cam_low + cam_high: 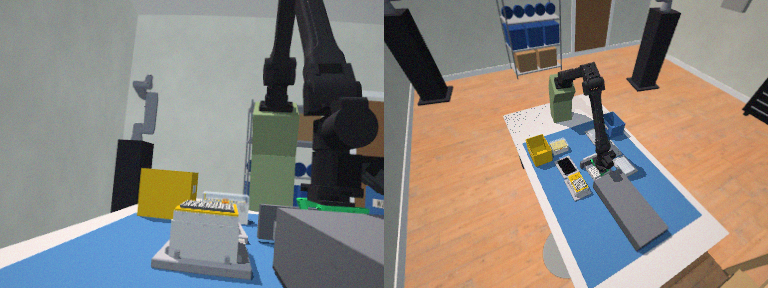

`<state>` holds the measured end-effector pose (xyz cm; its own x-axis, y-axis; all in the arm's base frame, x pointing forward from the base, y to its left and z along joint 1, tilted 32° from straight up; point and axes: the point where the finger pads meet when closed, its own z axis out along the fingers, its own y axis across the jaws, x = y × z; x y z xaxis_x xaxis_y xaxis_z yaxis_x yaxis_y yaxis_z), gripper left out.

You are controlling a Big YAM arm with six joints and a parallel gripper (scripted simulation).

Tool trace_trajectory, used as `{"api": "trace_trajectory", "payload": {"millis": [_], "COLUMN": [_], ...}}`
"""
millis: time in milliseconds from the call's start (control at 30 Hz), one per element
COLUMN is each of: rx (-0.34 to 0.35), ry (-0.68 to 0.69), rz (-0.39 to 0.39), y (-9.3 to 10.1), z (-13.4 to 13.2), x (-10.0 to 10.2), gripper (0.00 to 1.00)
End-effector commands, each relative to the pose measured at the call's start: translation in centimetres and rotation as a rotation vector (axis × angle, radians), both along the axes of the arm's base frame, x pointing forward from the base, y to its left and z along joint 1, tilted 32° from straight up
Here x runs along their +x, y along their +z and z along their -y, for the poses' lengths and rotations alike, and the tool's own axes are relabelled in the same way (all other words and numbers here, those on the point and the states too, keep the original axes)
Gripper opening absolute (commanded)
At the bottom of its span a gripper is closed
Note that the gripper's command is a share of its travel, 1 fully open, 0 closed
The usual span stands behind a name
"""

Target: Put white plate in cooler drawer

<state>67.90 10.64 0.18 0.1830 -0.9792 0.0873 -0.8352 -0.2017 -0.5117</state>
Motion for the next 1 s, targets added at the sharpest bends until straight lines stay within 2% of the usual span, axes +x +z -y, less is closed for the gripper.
{"api": "trace_trajectory", "payload": {"millis": [0, 767, 800, 967], "rx": [0.000, -0.001, -0.001, 0.001], "ry": [-0.001, -0.001, -0.001, -0.001], "rz": [0.024, 0.021, 0.021, 0.027], "y": [0.89, 0.87, 0.87, 1.24], "z": [0.62, 0.64, 0.64, 0.31], "x": [1.76, 1.73, 1.73, 2.24], "gripper": [0.00, 0.00, 1.00, 1.00]}}
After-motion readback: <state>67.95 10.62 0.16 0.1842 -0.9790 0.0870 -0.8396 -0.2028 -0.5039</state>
